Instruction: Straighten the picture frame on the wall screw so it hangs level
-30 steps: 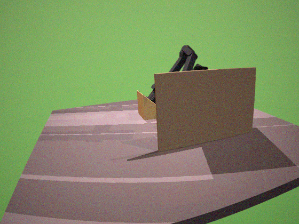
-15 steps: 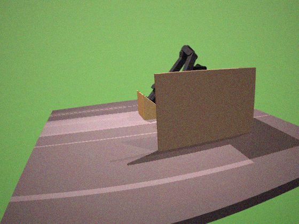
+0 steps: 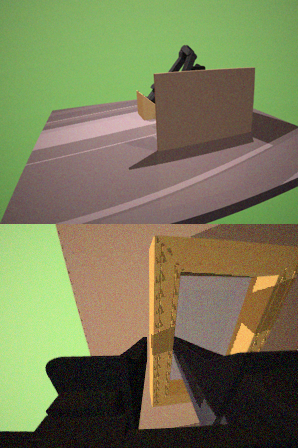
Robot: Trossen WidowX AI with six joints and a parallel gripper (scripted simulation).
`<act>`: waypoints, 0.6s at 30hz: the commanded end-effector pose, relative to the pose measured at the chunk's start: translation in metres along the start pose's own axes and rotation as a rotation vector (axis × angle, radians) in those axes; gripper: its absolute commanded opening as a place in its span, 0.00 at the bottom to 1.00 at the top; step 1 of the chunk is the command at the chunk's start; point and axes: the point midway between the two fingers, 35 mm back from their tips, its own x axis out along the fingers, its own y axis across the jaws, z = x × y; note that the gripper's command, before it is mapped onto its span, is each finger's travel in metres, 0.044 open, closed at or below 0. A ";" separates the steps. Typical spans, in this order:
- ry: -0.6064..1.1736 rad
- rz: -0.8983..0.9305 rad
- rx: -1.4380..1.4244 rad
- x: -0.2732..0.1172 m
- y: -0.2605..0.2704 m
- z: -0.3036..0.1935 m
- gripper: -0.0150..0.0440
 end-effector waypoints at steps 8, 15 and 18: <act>0.000 0.000 -0.012 -0.006 0.001 -0.001 0.69; -0.001 0.001 -0.095 -0.065 0.001 -0.006 0.69; -0.002 0.002 -0.131 -0.089 -0.003 -0.003 0.69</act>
